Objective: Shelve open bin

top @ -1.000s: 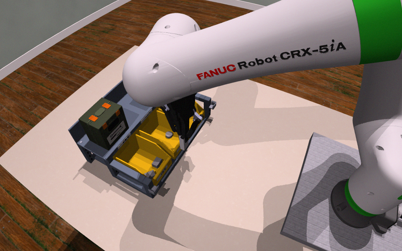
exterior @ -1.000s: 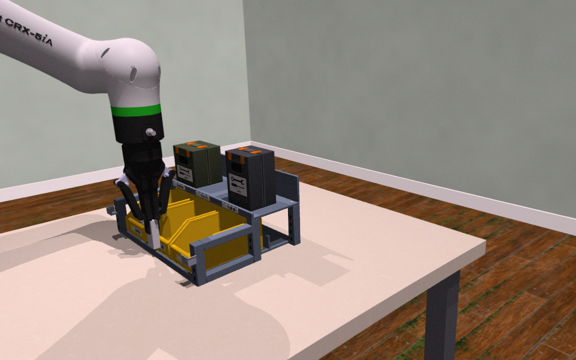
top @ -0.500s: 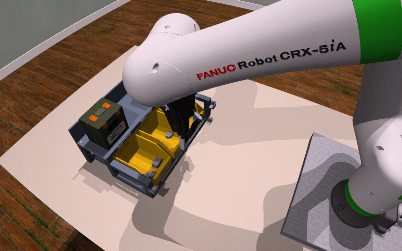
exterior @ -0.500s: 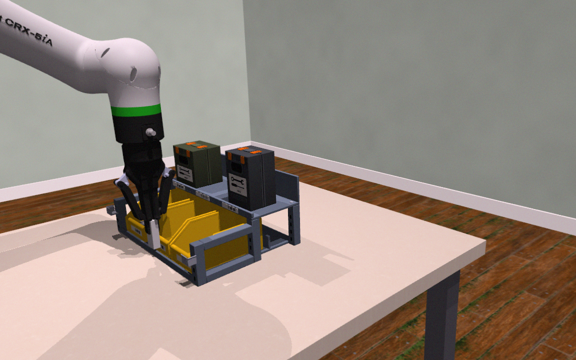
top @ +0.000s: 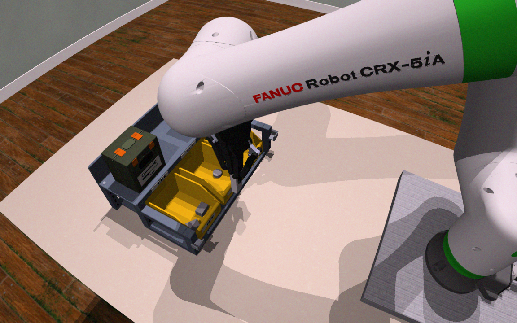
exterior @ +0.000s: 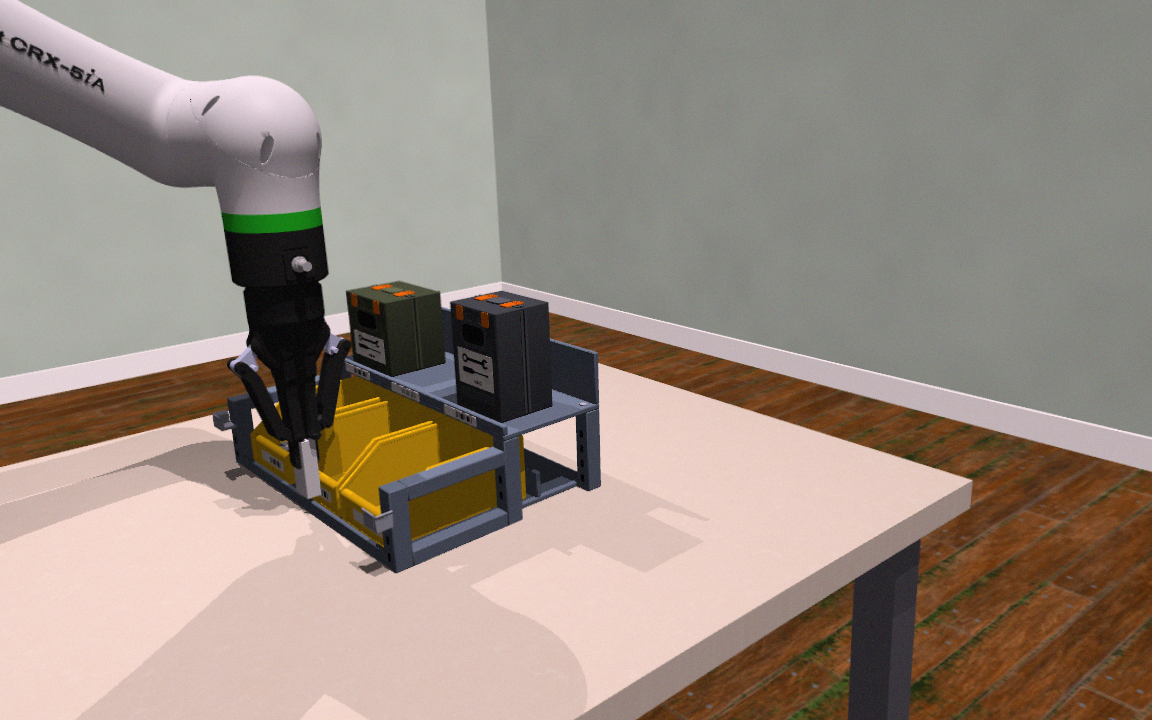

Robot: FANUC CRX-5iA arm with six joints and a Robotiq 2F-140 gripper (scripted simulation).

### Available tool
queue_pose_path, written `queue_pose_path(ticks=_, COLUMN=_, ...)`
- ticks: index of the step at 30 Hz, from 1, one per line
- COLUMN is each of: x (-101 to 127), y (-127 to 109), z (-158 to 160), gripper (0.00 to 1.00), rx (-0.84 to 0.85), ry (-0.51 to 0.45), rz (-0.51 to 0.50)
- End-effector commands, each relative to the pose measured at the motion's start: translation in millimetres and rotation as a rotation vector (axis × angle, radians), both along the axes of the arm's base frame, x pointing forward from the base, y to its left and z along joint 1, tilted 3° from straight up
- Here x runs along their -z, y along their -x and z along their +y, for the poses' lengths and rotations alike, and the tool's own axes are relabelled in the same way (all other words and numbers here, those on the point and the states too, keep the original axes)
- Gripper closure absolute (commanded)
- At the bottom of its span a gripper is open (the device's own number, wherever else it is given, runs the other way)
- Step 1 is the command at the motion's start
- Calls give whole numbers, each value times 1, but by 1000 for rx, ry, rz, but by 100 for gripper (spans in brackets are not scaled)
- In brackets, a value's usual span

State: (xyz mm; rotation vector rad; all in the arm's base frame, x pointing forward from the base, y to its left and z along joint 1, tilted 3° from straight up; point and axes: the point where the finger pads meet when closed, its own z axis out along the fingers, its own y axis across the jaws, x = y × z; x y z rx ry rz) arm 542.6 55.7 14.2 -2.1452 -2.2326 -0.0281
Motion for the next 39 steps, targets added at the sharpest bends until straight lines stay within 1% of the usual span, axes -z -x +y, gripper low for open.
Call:
queue_pose_path(ticks=1, x=0, y=0, z=0, gripper=100, rx=0, ry=0, rz=0)
queue_pose_path(ticks=14, x=-1, y=1, z=0, gripper=100, rx=0, ry=0, rz=0)
queue_pose_path(ticks=32, x=-18, y=17, z=-1, gripper=100, rx=0, ry=0, rz=0)
queue_pose_path(ticks=39, x=-20, y=19, z=-2, gripper=100, rx=0, ry=0, rz=0)
